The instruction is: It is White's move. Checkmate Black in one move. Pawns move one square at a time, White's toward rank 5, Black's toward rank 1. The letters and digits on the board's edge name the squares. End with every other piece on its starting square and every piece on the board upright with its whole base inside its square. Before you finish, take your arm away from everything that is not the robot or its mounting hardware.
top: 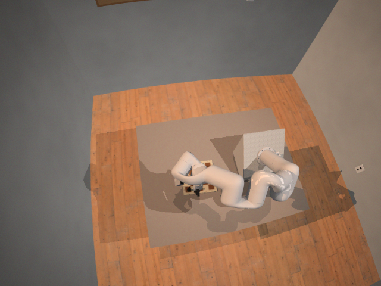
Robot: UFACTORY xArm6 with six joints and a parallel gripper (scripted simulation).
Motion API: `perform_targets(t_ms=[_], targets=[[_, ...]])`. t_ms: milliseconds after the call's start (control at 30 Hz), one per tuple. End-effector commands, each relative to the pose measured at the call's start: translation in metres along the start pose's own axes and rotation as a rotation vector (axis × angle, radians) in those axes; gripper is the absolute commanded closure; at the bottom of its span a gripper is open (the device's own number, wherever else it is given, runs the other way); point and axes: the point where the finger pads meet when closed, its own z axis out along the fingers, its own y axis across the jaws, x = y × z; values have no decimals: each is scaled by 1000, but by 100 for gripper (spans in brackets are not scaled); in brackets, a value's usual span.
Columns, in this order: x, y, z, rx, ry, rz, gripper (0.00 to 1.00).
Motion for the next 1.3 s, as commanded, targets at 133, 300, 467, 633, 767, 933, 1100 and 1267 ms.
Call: perform_targets(t_ms=[133, 300, 467, 633, 767, 933, 1100, 1267], targets=[[1, 0, -28, 0, 4, -1, 0], [1, 0, -39, 0, 4, -1, 0], [1, 0, -55, 0, 4, -1, 0], [1, 0, -62, 0, 4, -1, 0], [1, 0, -62, 0, 4, -1, 0], [1, 0, -62, 0, 4, -1, 0], [1, 0, -62, 0, 4, -1, 0], [1, 0, -62, 0, 4, -1, 0]])
